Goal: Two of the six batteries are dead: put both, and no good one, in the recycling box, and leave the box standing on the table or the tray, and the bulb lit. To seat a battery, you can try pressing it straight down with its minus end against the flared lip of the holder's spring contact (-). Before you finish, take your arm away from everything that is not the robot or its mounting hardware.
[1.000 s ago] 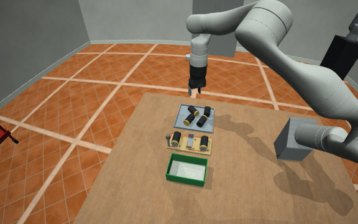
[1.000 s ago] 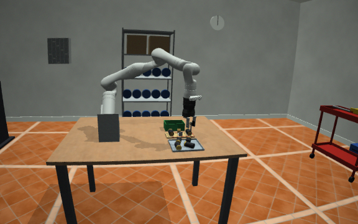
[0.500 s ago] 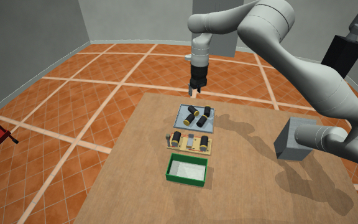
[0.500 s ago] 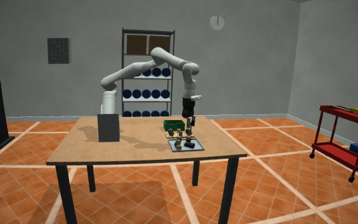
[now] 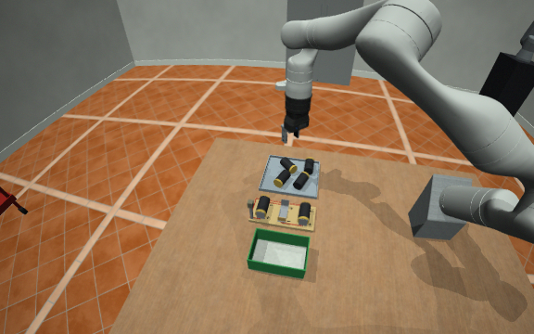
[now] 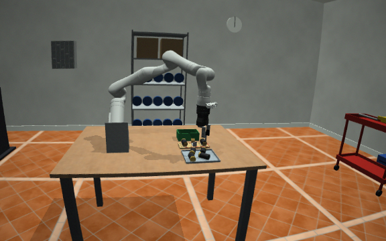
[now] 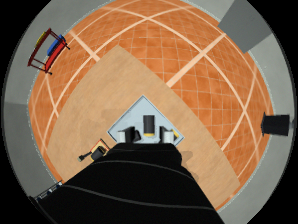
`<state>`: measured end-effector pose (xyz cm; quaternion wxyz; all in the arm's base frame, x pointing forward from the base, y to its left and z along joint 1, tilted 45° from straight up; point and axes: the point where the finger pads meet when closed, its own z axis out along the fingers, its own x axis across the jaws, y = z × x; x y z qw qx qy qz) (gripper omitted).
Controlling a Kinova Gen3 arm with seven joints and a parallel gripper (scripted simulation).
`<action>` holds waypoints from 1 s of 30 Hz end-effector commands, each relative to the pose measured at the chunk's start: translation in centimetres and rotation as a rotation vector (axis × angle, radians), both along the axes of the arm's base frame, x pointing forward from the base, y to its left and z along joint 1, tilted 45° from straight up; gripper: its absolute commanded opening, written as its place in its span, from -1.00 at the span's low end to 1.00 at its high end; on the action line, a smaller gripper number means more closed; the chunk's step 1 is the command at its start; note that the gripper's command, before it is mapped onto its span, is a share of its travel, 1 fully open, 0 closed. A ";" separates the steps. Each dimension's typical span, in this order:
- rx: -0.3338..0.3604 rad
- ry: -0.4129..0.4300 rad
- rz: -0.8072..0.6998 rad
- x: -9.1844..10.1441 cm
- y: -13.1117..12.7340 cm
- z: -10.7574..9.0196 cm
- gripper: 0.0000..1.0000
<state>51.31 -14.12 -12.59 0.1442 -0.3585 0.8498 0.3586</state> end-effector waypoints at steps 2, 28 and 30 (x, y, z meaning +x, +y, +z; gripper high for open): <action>-0.001 -0.005 0.002 0.0 -0.2 0.1 0.81; -0.001 -0.007 0.003 0.0 5.1 -5.1 0.81; -0.001 -0.007 0.003 0.0 5.5 -5.5 0.81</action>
